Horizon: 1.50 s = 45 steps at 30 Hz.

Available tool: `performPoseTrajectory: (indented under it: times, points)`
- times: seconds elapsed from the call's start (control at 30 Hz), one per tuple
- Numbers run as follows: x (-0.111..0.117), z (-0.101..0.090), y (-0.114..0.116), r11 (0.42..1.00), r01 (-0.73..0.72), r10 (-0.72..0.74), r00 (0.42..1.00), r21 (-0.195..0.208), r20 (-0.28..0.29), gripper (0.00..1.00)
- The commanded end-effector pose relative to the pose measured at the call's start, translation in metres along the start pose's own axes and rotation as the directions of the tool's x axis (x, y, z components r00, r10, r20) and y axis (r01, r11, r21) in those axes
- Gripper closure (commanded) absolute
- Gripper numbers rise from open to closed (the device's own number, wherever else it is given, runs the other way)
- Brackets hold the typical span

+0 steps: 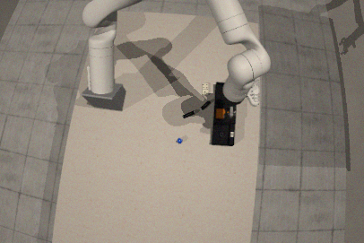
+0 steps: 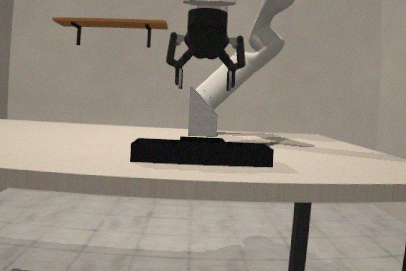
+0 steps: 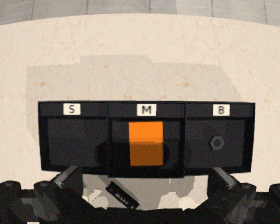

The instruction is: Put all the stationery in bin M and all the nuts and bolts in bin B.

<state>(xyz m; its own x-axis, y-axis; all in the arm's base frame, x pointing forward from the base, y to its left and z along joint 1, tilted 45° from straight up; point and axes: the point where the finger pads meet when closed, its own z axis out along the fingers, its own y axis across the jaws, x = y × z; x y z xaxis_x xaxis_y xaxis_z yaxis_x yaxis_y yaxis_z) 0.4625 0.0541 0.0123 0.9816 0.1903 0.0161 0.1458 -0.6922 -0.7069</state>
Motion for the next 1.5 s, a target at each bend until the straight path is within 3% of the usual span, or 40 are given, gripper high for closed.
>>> performPoseTrajectory:
  times: [0.0, 0.47, 0.67, 1.47]
  points:
    - [0.003, -0.011, 0.0, 1.0, 0.002, -0.002, 1.0, -0.005, -0.011, 0.0]
    - [0.002, -0.067, 0.0, 1.0, 0.002, -0.002, 1.0, -0.005, -0.011, 0.0]
    - [0.002, -0.082, 0.0, 1.0, 0.002, -0.002, 1.0, -0.005, -0.011, 0.0]
    - [0.002, -0.082, 0.0, 1.0, 0.002, -0.002, 1.0, -0.005, -0.011, 0.0]
